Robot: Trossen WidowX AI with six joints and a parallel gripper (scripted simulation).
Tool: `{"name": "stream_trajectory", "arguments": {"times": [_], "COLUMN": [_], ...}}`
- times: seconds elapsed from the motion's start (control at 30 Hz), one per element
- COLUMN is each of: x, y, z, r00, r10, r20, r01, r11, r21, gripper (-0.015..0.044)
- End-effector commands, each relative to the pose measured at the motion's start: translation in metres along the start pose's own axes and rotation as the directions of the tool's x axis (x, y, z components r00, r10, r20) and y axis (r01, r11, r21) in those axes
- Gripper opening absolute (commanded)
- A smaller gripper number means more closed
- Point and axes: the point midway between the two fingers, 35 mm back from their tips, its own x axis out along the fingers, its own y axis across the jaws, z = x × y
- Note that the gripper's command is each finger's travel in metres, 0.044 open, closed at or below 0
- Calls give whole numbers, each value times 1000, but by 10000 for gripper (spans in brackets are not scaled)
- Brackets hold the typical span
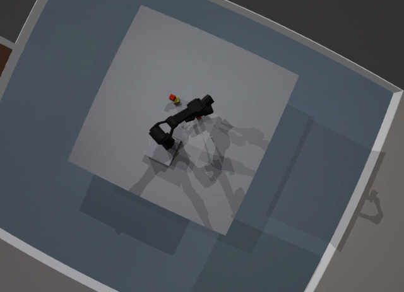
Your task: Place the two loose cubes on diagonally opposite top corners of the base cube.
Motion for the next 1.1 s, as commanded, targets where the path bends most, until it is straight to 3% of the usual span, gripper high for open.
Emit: {"name": "stream_trajectory", "arguments": {"times": [0.0, 0.7, 0.9, 1.07], "x": [6, 38, 38, 36], "y": [1, 2, 2, 1], "z": [0, 0, 0, 0], "r00": [1000, 1000, 1000, 1000], "r10": [8, 8, 8, 8], "r20": [-2, -2, -2, -2], "r01": [-8, -8, -8, -8], "r11": [1000, 1000, 1000, 1000], "r21": [6, 6, 6, 6], "gripper": [265, 265, 107, 105]}}
